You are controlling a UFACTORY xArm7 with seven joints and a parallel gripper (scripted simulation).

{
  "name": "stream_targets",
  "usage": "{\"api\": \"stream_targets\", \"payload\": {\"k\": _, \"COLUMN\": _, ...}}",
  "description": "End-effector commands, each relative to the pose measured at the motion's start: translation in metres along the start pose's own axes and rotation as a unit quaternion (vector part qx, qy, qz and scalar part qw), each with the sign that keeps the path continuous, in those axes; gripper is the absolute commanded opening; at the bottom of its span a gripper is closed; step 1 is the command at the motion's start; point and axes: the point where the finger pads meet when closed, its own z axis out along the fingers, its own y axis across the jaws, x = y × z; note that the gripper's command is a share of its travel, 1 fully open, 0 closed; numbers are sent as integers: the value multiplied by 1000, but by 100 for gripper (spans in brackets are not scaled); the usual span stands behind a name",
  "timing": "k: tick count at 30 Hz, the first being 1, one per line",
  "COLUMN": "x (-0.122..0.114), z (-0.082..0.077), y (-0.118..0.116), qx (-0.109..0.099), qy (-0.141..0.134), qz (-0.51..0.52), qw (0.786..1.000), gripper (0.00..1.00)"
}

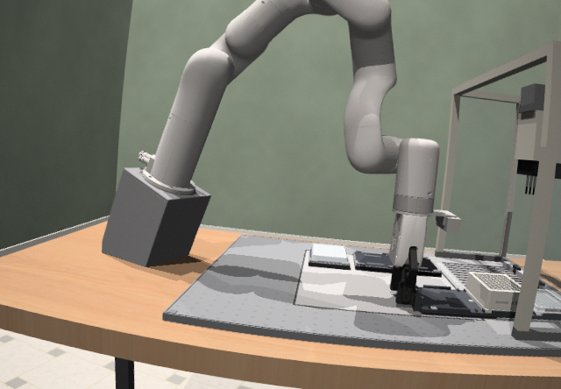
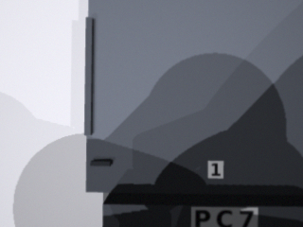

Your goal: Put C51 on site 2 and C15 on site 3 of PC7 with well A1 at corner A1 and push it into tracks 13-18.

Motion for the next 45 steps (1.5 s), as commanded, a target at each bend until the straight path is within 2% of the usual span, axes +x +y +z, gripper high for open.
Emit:
{"api": "stream_targets", "payload": {"k": 1, "x": 3, "z": -1, "y": 0, "qx": 0, "qy": 3, "qz": 0, "qw": 1000, "gripper": 82}}
{"api": "stream_targets", "payload": {"k": 45, "x": 6, "z": -1, "y": 0, "qx": 0, "qy": 3, "qz": 0, "qw": 1000, "gripper": 82}}
